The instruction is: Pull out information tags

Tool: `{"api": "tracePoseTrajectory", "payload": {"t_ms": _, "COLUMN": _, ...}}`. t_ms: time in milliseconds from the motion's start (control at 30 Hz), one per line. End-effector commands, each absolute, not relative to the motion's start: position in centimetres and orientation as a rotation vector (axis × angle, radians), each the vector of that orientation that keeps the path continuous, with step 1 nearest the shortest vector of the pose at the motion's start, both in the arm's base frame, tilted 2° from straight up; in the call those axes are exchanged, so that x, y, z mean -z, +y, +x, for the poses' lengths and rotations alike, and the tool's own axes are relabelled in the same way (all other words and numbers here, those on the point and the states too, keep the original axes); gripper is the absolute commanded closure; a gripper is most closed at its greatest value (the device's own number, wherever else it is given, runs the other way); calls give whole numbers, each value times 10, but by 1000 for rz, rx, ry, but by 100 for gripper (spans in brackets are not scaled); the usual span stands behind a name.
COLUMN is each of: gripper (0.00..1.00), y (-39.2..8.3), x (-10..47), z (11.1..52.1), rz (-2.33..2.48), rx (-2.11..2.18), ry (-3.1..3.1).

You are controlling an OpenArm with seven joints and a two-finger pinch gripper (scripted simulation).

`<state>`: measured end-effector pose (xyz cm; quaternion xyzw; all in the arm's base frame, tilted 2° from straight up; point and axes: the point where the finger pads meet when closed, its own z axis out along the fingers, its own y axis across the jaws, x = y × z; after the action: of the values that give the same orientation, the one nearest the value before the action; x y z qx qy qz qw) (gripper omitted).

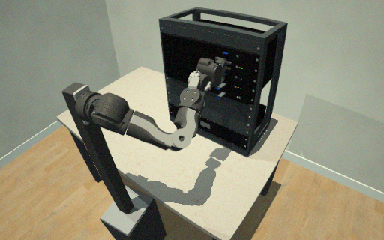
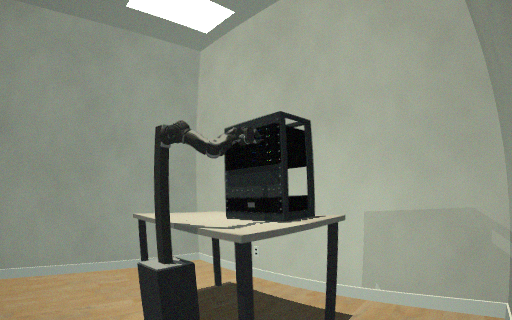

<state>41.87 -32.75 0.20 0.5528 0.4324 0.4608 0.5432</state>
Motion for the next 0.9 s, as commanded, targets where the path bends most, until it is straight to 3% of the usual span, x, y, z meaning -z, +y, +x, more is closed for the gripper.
{"api": "tracePoseTrajectory", "payload": {"t_ms": 0, "gripper": 90, "y": -327, "x": -5, "z": 419, "rz": 1300, "rx": -1099, "ry": 1022}}
{"api": "tracePoseTrajectory", "payload": {"t_ms": 233, "gripper": 90, "y": -327, "x": -5, "z": 419, "rz": 1300, "rx": -1099, "ry": 1022}}
{"api": "tracePoseTrajectory", "payload": {"t_ms": 267, "gripper": 100, "y": -327, "x": -5, "z": 419, "rz": 1300, "rx": -1099, "ry": 1022}}
{"api": "tracePoseTrajectory", "payload": {"t_ms": 867, "gripper": 100, "y": -327, "x": -5, "z": 419, "rz": 1300, "rx": -1099, "ry": 1022}}
